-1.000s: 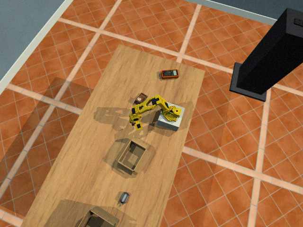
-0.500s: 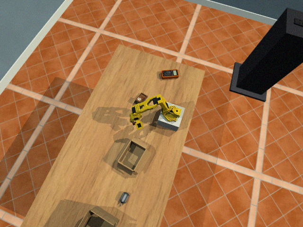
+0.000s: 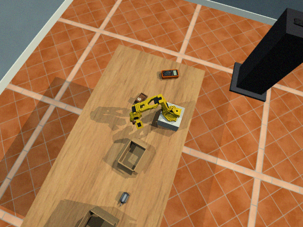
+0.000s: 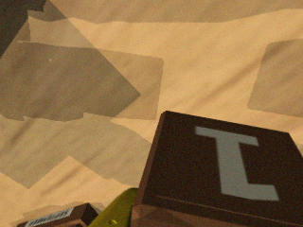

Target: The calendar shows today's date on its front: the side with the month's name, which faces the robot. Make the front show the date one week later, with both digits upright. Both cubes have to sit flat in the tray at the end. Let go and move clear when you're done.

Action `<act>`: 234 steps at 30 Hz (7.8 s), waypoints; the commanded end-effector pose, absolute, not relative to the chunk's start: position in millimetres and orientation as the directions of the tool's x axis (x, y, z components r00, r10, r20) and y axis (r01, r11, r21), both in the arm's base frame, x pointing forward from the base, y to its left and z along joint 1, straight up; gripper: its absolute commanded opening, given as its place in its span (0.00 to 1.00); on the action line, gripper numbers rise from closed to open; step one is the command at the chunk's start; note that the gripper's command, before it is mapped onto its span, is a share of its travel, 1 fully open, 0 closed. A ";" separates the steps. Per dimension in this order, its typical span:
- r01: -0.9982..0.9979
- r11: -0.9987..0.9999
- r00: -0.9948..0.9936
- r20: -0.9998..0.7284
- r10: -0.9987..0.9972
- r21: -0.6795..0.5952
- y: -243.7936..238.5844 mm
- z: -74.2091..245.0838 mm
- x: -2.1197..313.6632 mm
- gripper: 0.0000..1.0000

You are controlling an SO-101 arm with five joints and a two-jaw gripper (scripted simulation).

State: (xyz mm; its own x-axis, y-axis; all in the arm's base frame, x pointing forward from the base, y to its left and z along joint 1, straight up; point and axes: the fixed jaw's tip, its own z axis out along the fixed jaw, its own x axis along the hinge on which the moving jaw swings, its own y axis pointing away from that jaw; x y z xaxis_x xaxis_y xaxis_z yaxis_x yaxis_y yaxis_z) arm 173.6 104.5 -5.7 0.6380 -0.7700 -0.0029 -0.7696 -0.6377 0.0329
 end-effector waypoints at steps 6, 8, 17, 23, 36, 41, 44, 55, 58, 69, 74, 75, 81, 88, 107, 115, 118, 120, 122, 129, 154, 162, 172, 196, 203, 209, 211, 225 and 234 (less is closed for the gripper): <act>-0.768 -0.640 0.640 0.003 -0.769 -0.021 108.9 7.2 180.3 0.00; -0.768 -0.640 0.640 0.003 -0.769 -0.021 108.9 7.2 180.3 0.00; -0.769 -0.639 0.639 0.003 -0.769 -0.021 108.8 7.2 180.4 0.00; -0.793 -0.609 0.609 0.003 -0.793 -0.021 101.7 7.2 184.9 0.00; -0.936 -0.350 0.350 0.003 -0.937 -0.022 42.6 7.4 208.7 0.00; -0.986 -0.163 0.163 0.003 -0.987 -0.022 0.8 7.5 214.2 0.00; -0.998 -0.050 0.050 0.003 -0.999 -0.022 -23.9 7.5 213.7 0.00; -0.981 0.193 -0.193 0.004 -0.981 -0.022 -76.4 7.6 202.7 0.00; -0.973 0.229 -0.229 0.004 -0.973 -0.023 -84.0 7.6 199.9 0.00; -0.969 0.246 -0.247 0.004 -0.969 -0.023 -87.7 7.4 198.5 0.00; -0.969 0.246 -0.247 0.004 -0.969 -0.023 -87.8 4.4 198.7 0.00; -0.969 0.246 -0.247 0.004 -0.969 -0.023 -87.9 3.4 198.8 0.00; -0.969 0.246 -0.247 0.004 -0.969 -0.023 -88.1 -5.5 199.2 0.00; -0.969 0.246 -0.247 0.004 -0.969 -0.023 -88.1 -13.1 199.3 0.00; -0.969 0.246 -0.246 -0.003 -0.969 0.019 -85.4 -28.3 190.9 0.00; -0.969 0.246 -0.246 -0.003 -0.969 0.019 -85.4 -28.3 190.9 0.00; -0.969 0.246 -0.246 -0.003 -0.969 0.019 -85.4 -28.3 190.9 0.00; -0.969 0.246 -0.246 -0.003 -0.969 0.019 -85.5 -28.3 191.0 0.00; -0.969 0.246 -0.246 -0.003 -0.969 0.019 -85.7 -28.3 191.1 0.00; -0.969 0.246 -0.246 -0.003 -0.969 0.019 -86.5 -28.3 191.7 0.00; -0.969 0.246 -0.246 -0.003 -0.969 0.019 -87.6 -28.4 194.2 0.00; -0.969 0.246 -0.246 -0.003 -0.969 0.019 -88.2 -28.4 195.6 0.00; -0.969 0.246 -0.246 -0.003 -0.969 0.019 -88.3 -28.4 195.7 0.00; -0.969 0.246 -0.246 -0.003 -0.969 0.019 -87.7 -28.4 194.6 0.00; -0.969 0.246 -0.246 -0.003 -0.969 0.019 -87.7 -28.4 194.5 0.00; -0.969 0.246 -0.246 -0.003 -0.969 0.019 -87.6 -31.0 194.3 0.00; -0.969 0.246 -0.246 -0.003 -0.969 0.019 -87.5 -32.5 194.1 0.00; -0.969 0.246 -0.246 -0.003 -0.969 0.019 -87.1 -36.2 193.3 0.00; -0.969 0.246 -0.246 -0.003 -0.969 0.019 -86.6 -40.3 192.1 0.00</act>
